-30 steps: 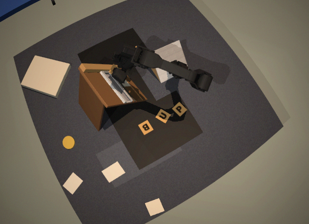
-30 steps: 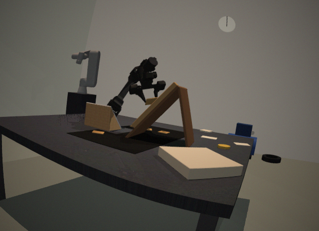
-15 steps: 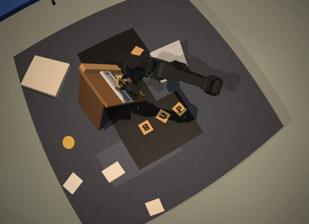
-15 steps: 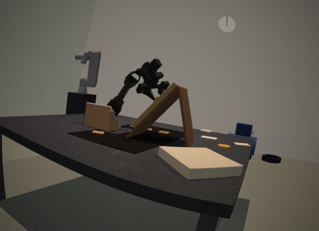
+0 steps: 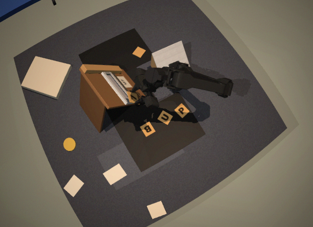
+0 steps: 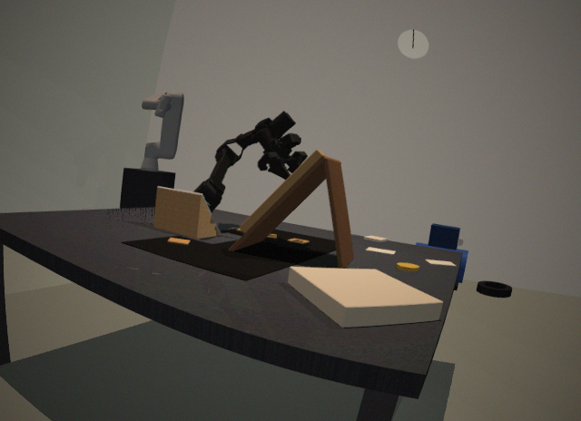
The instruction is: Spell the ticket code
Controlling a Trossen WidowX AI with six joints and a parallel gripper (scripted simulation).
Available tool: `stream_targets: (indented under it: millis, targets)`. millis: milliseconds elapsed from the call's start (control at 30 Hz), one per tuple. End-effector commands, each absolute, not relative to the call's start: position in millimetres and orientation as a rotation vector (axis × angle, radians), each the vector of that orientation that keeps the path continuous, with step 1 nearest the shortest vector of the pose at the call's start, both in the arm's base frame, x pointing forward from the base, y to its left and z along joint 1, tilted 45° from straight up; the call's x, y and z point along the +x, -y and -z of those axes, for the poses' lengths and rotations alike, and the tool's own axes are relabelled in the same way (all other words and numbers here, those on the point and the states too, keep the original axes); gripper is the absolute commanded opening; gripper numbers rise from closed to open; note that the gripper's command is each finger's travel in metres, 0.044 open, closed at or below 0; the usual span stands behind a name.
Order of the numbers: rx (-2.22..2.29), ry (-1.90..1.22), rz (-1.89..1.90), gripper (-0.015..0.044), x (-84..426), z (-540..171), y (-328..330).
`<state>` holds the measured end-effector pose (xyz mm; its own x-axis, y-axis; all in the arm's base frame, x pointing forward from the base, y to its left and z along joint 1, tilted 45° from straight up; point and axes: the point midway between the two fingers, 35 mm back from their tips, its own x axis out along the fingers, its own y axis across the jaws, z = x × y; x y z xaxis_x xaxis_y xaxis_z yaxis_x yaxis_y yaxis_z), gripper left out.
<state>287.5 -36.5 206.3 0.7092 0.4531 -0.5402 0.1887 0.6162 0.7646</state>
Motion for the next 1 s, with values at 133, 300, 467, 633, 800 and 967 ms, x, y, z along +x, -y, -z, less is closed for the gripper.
stream_targets:
  millis: [133,300,467,633,800,967]
  targets:
    - [0.814,-0.711,-0.299,0.0000,271.6,-228.3,8.0]
    - [0.751,-0.659,-0.373,0.0000,260.1,-240.8,-8.7]
    - [0.689,-0.607,-0.445,0.0000,247.5,-251.6,-24.4]
    - [0.680,-0.600,-0.455,0.0000,246.2,-252.7,-26.7]
    - [0.675,-0.604,-0.454,0.0000,258.2,-246.8,-33.7]
    - [0.675,-0.602,-0.454,0.0000,271.4,-240.9,-44.1]
